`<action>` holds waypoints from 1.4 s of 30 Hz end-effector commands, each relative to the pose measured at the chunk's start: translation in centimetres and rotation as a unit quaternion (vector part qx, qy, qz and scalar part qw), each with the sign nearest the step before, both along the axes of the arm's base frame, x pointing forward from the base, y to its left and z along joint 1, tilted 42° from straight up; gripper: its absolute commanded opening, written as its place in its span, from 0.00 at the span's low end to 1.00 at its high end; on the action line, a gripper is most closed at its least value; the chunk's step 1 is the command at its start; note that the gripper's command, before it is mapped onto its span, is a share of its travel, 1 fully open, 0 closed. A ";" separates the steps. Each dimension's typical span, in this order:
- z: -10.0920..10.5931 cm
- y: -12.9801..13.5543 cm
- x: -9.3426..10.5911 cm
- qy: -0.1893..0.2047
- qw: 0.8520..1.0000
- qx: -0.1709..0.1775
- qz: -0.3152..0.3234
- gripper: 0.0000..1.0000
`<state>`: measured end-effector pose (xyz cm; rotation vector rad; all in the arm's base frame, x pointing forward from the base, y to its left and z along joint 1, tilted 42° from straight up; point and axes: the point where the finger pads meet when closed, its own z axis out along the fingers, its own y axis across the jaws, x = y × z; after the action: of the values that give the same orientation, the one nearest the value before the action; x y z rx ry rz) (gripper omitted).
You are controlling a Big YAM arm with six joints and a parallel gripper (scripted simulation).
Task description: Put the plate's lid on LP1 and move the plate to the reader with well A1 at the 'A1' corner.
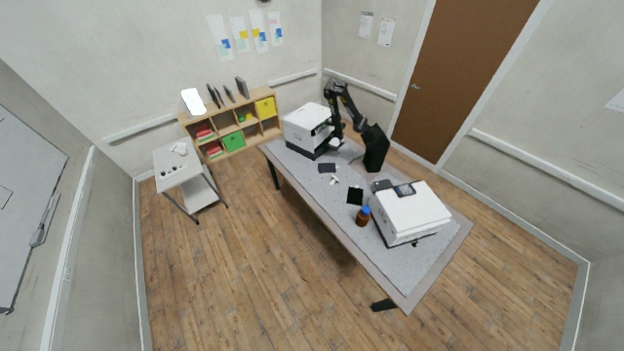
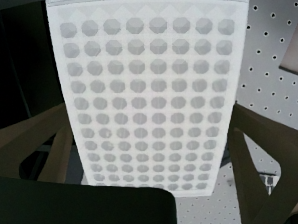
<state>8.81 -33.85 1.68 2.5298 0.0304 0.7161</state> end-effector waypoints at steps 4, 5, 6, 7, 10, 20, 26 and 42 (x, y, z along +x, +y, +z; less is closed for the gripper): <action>-0.5 0.0 0.6 -0.002 1.000 0.003 0.001 0.86; -0.5 0.0 0.6 -0.002 1.000 0.003 0.001 0.86; -0.3 0.0 0.5 -0.001 1.000 0.001 0.001 0.86; -0.2 0.0 0.3 0.000 1.000 0.000 0.000 0.86; 0.0 0.0 -0.1 0.003 1.000 -0.003 -0.001 0.86; -0.1 -1.0 0.1 -0.004 1.000 -0.005 -0.006 0.86; -0.2 -1.1 0.7 -0.001 1.000 -0.007 -0.001 0.86; -1.1 -0.9 1.4 -0.001 1.000 -0.002 0.007 0.86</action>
<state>9.79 -34.50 0.40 2.5319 0.0341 0.7186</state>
